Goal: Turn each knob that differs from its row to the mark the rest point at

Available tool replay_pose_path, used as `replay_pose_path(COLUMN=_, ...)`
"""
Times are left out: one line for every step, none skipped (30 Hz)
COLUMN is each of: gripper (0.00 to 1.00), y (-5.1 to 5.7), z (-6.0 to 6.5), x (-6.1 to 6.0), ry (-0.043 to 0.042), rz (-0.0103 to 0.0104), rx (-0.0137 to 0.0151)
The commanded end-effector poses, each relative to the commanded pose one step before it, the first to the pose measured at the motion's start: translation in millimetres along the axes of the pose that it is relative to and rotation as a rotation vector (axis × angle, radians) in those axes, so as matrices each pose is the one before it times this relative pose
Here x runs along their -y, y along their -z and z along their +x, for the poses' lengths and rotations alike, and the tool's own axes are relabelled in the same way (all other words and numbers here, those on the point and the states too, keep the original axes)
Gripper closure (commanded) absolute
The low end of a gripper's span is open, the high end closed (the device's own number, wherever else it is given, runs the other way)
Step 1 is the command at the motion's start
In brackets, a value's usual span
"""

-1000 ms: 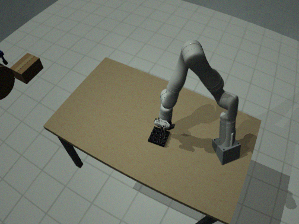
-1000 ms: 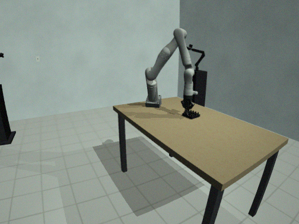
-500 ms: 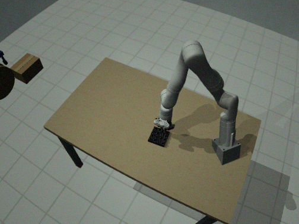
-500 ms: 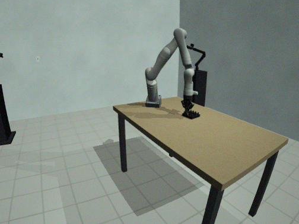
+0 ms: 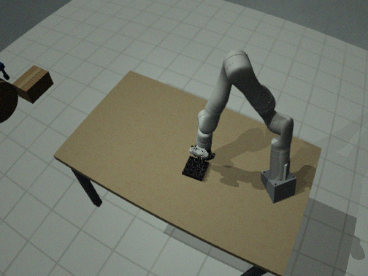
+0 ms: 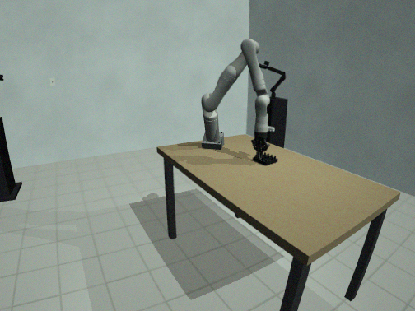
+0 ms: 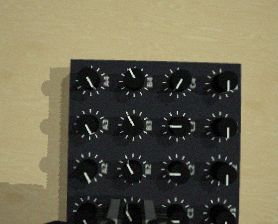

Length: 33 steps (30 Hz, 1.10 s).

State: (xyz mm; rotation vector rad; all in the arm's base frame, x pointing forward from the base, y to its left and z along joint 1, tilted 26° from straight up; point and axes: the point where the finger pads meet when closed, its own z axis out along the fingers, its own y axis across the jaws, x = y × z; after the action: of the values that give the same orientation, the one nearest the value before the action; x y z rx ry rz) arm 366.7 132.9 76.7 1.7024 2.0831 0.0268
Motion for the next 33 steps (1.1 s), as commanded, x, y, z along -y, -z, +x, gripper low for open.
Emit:
replay_pose_path(gripper=0.81, y=0.28, z=0.62, x=0.06, ry=0.00086, rz=-0.00036, rx=-0.00104)
replay_pose_path(gripper=0.81, y=0.00, z=0.00, x=0.00, ry=0.00000, rz=0.00000, rx=0.00000)
replay_pose_path(gripper=0.81, y=0.00, z=0.00, x=0.00, ry=0.00000, rz=0.00000, rx=0.00000)
replay_pose_path(gripper=0.81, y=0.00, z=0.00, x=0.00, ry=0.00000, rz=0.00000, rx=0.00000)
replay_pose_path(gripper=0.81, y=0.00, z=0.00, x=0.00, ry=0.00000, rz=0.00000, rx=0.00000)
replay_pose_path(gripper=0.81, y=0.00, z=0.00, x=0.00, ry=0.00000, rz=0.00000, rx=0.00000)
replay_pose_path(gripper=0.81, y=0.00, z=0.00, x=0.00, ry=0.00000, rz=0.00000, rx=0.00000)
replay_pose_path(gripper=0.81, y=0.00, z=0.00, x=0.00, ry=0.00000, rz=0.00000, rx=0.00000)
replay_pose_path(gripper=0.81, y=0.00, z=0.00, x=0.00, ry=0.00000, rz=0.00000, rx=0.00000)
replay_pose_path(gripper=0.81, y=0.00, z=0.00, x=0.00, ry=0.00000, rz=0.00000, rx=0.00000)
replay_pose_path(gripper=0.81, y=0.00, z=0.00, x=0.00, ry=0.00000, rz=0.00000, rx=0.00000)
replay_pose_path(gripper=0.81, y=0.00, z=0.00, x=0.00, ry=0.00000, rz=0.00000, rx=0.00000)
replay_pose_path(gripper=0.81, y=0.00, z=0.00, x=0.00, ry=0.00000, rz=0.00000, rx=0.00000)
replay_pose_path(gripper=0.81, y=0.00, z=0.00, x=0.00, ry=0.00000, rz=0.00000, rx=0.00000)
replay_pose_path(gripper=0.81, y=0.00, z=0.00, x=0.00, ry=0.00000, rz=0.00000, rx=0.00000)
replay_pose_path(gripper=0.81, y=0.00, z=0.00, x=0.00, ry=0.00000, rz=0.00000, rx=0.00000)
replay_pose_path(gripper=0.81, y=0.00, z=0.00, x=0.00, ry=0.00000, rz=0.00000, rx=0.00000)
replay_pose_path(gripper=0.81, y=0.00, z=0.00, x=0.00, ry=0.00000, rz=0.00000, rx=0.00000)
replay_pose_path(gripper=0.81, y=0.00, z=0.00, x=0.00, ry=0.00000, rz=0.00000, rx=0.00000)
replay_pose_path(gripper=0.81, y=0.03, z=0.00, x=0.00, ry=0.00000, rz=0.00000, rx=0.00000)
replay_pose_path(gripper=0.81, y=0.17, z=0.00, x=0.00, ry=0.00000, rz=0.00000, rx=0.00000)
replay_pose_path(gripper=0.81, y=0.43, z=0.00, x=0.00, ry=0.00000, rz=0.00000, rx=0.00001)
replay_pose_path(gripper=0.81, y=0.76, z=0.00, x=0.00, ry=0.00001, rz=0.00000, rx=0.00001)
replay_pose_path(gripper=0.81, y=1.13, z=0.00, x=0.00, ry=0.00000, rz=0.00001, rx=0.00001)
replay_pose_path(gripper=0.81, y=1.51, z=0.00, x=0.01, ry=-0.00001, rz=0.00002, rx=0.00000)
replay_pose_path(gripper=0.81, y=1.89, z=0.00, x=0.00, ry=0.00000, rz=0.00001, rx=0.00001)
replay_pose_path(gripper=0.81, y=2.23, z=0.00, x=0.00, ry=0.00000, rz=0.00000, rx=0.00000)
replay_pose_path(gripper=0.81, y=2.52, z=0.00, x=0.00, ry=0.00000, rz=0.00001, rx=0.00000)
replay_pose_path(gripper=0.81, y=2.74, z=0.00, x=0.00, ry=0.00000, rz=0.00001, rx=0.00000)
replay_pose_path(gripper=0.81, y=2.89, z=0.00, x=0.00, ry=0.00001, rz=0.00000, rx=0.00001)
replay_pose_path(gripper=0.81, y=2.96, z=0.00, x=0.01, ry=-0.00001, rz=0.00002, rx=-0.00001)
replay_pose_path(gripper=0.81, y=0.00, z=0.00, x=0.00, ry=0.00000, rz=0.00000, rx=0.00000)
replay_pose_path(gripper=0.81, y=0.00, z=0.00, x=0.00, ry=0.00000, rz=0.00000, rx=0.00000)
